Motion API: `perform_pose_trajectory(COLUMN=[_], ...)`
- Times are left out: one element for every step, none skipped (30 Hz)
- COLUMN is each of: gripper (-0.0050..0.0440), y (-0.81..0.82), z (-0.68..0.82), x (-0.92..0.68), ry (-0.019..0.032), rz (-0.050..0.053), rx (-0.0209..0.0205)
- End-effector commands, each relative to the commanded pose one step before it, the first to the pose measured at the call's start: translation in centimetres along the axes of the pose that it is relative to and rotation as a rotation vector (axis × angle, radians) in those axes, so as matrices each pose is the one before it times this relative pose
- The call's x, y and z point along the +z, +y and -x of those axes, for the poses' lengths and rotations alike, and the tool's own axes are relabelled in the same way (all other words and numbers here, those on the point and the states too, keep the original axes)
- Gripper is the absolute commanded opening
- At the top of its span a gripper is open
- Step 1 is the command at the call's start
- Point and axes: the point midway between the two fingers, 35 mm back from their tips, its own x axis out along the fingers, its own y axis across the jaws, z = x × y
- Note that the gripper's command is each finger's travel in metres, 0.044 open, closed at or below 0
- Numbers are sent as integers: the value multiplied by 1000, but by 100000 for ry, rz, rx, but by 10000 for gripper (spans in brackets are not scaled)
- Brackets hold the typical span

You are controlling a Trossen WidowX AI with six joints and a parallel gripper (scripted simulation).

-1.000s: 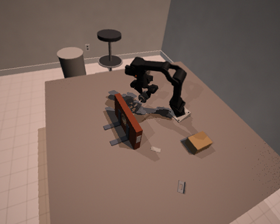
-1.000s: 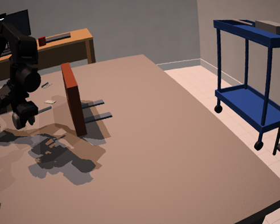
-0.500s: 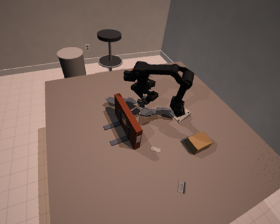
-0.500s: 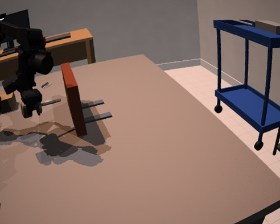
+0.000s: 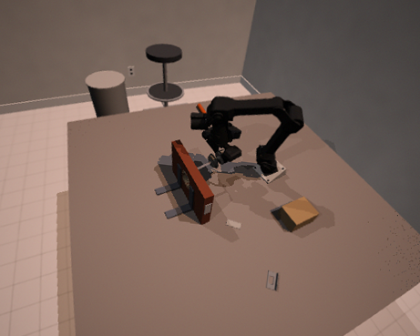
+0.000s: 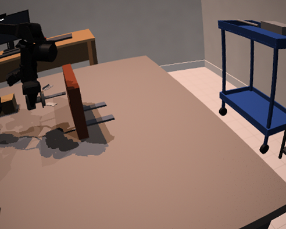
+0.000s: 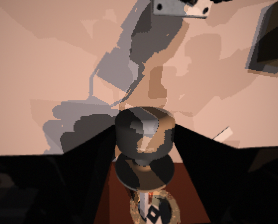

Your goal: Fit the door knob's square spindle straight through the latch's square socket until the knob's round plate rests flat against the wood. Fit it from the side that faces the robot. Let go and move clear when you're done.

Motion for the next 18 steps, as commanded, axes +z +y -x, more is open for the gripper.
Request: perform_pose_trajectory(gripper=[0,0,0,0,0,0,0,0,0,0,0,0,0,0,0,0,0,0], y=[-1803,-384,-381,-378,-368,-269,-145,-28,0,0,0,0,0,0,0,19,23,25], z=[659,91,91,92,91,67,36,7,0,0,0,0,0,0,0,-74,-145,-214], x=[-281,-7,6,20,32,32,20,4,0,0,0,0,0,0,0,0,-7,-14], ry=[3768,730,738,745,736,546,296,58,0,0,0,0,0,0,0,-27,-32,-32], rz=[-5760,-1326,-1330,-1334,-1316,-975,-529,-103,0,0,0,0,0,0,0,72,84,84], rx=[2729,-6,-44,-82,-119,-112,-69,-14,0,0,0,0,0,0,0,-47,-55,-55])
